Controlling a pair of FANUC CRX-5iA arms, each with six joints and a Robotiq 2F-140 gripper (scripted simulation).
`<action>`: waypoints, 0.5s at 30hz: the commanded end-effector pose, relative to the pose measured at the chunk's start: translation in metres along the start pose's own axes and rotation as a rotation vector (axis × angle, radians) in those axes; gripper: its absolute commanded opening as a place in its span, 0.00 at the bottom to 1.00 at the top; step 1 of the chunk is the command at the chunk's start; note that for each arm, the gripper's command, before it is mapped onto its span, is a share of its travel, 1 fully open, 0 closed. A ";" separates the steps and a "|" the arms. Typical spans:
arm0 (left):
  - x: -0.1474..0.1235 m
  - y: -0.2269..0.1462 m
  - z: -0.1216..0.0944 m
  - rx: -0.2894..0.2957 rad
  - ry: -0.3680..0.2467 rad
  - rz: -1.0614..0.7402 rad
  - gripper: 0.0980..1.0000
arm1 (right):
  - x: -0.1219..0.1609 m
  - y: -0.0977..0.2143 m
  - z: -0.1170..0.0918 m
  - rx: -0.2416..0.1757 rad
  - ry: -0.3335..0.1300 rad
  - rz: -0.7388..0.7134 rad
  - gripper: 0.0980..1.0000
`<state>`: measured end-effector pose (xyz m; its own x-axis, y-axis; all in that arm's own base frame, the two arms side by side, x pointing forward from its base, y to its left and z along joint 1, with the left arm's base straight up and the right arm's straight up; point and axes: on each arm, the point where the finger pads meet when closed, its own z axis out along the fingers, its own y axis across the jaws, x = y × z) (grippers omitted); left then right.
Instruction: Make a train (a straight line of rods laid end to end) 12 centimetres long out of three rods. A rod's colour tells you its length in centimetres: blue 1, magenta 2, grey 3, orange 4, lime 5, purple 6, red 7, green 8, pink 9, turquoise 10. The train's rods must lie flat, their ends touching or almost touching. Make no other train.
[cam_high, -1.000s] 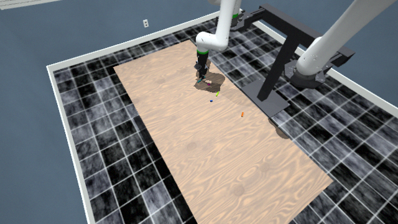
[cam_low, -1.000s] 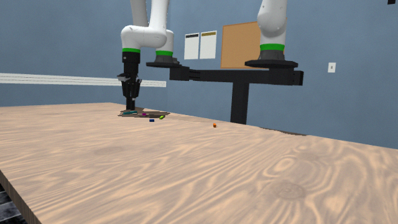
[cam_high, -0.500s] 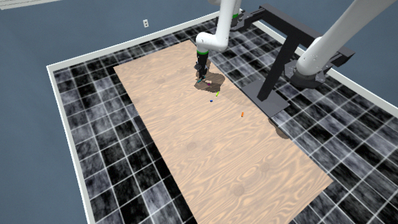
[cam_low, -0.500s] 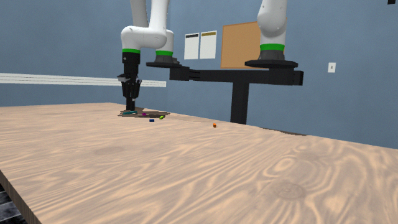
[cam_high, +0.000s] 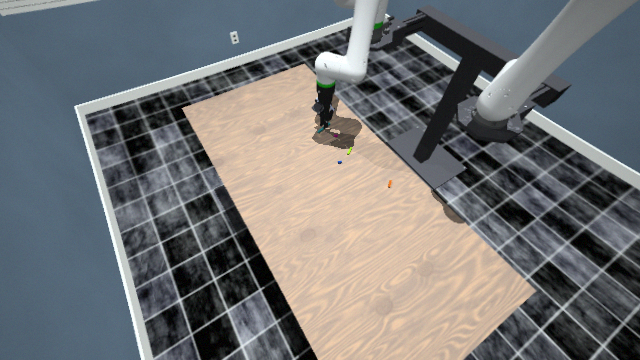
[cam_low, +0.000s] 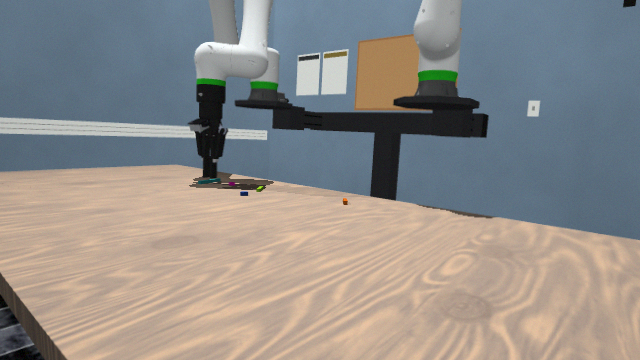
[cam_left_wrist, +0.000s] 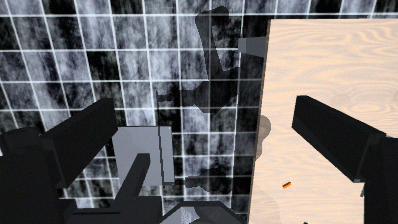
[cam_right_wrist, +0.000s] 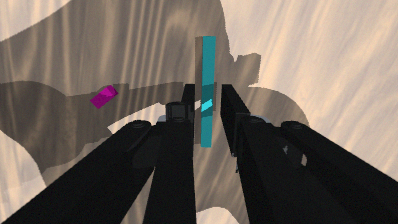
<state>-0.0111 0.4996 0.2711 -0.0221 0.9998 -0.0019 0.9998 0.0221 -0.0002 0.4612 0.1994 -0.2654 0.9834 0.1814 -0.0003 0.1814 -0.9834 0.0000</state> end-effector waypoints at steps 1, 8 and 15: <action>0.000 0.000 -0.001 0.000 0.002 0.000 1.00 | 0.001 0.000 0.001 0.001 0.002 0.000 0.15; 0.000 0.000 -0.001 0.000 0.002 0.000 1.00 | 0.001 0.000 0.007 0.001 0.002 0.000 0.15; 0.000 0.000 -0.001 0.000 0.002 0.000 1.00 | 0.001 0.000 0.011 0.001 0.002 0.000 0.15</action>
<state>-0.0111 0.4996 0.2711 -0.0221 0.9998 -0.0019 0.9998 0.0221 -0.0002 0.4612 0.1994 -0.2754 0.9834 0.1814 -0.0003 0.1814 -0.9834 0.0000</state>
